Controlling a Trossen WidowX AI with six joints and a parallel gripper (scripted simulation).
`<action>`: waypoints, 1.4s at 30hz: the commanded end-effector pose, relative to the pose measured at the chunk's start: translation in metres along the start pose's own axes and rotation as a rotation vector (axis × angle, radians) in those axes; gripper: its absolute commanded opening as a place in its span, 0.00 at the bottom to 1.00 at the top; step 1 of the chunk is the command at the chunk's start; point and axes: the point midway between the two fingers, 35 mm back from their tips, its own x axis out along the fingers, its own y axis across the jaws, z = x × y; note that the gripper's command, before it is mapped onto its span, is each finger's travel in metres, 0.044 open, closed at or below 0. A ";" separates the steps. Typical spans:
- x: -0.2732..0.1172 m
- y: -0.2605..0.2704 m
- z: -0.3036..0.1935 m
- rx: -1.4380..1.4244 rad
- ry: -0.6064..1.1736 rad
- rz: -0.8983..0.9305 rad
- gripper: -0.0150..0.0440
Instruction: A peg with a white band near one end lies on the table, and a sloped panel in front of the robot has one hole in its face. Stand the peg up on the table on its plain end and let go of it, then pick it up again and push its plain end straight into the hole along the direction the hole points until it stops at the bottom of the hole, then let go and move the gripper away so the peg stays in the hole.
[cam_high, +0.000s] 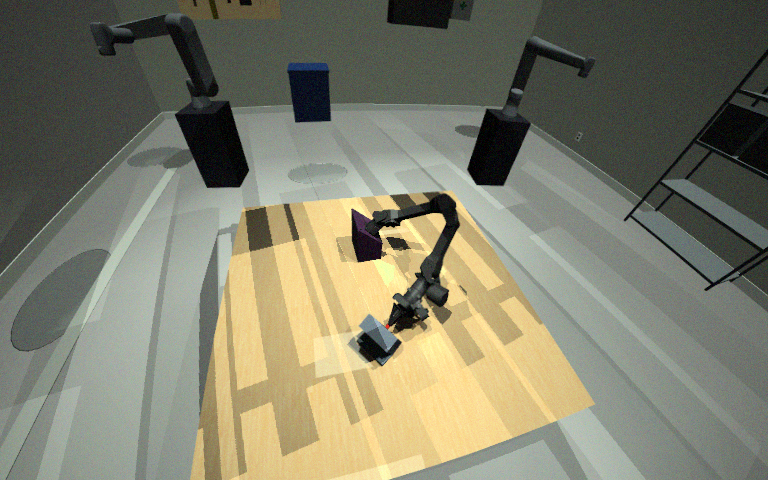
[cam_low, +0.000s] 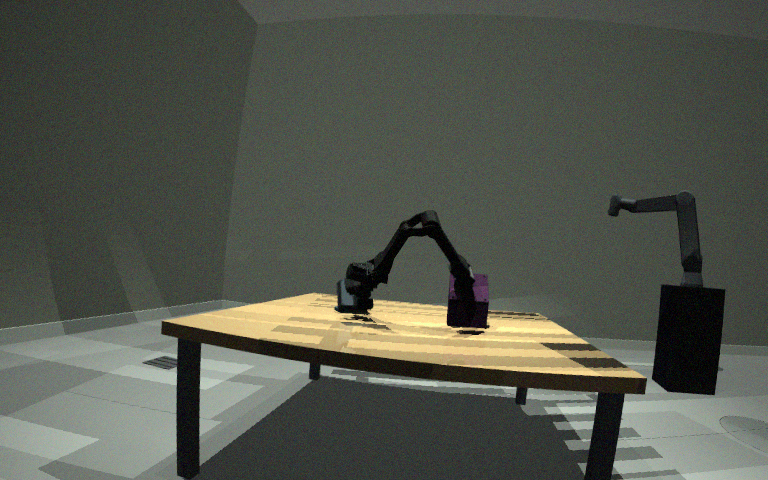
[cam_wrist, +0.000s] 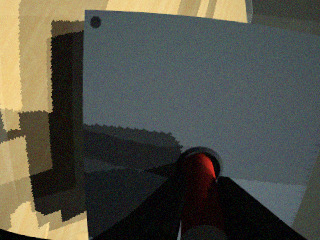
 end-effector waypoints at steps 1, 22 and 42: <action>0.000 0.000 0.000 0.001 0.000 0.000 0.39; -0.014 0.000 0.002 0.000 -0.001 0.001 1.00; -0.046 0.002 0.005 0.000 -0.001 0.005 1.00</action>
